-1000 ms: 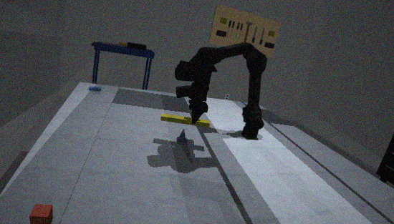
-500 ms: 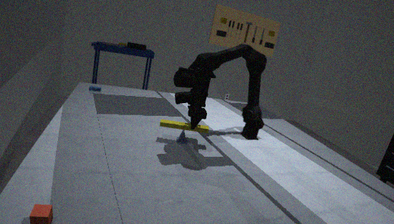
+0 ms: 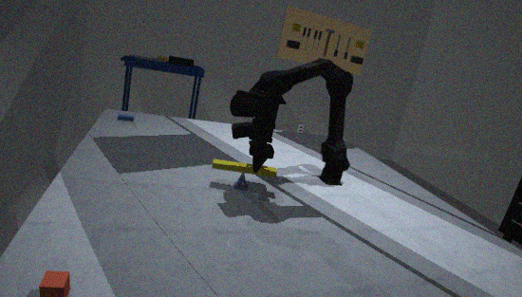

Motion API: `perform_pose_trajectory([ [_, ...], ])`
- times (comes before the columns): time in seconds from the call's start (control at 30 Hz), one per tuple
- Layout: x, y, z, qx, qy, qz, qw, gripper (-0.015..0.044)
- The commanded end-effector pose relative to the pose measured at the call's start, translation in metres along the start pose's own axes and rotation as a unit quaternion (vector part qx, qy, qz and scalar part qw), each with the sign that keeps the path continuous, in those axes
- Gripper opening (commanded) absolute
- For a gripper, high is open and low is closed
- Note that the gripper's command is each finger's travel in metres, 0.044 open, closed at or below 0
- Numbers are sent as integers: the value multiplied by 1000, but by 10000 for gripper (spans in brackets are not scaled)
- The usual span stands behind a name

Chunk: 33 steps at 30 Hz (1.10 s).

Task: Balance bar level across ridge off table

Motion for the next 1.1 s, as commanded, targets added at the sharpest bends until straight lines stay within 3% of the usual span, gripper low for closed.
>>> perform_pose_trajectory([
  [0.0, 0, 0, 0, 0, -2, 1, 1000, 0],
  [1.07, 0, -3, 0, 0, -2, 1, 1000, 0],
])
Point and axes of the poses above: the point midway between the two fingers, 35 mm back from their tips, its own y axis back along the fingers, its own x axis across the jaws, z = x × y, the point moved 2 cm from there along y, back along the fingers, and after that the axes turned 6 degrees about -y, right-handed, at the moved point
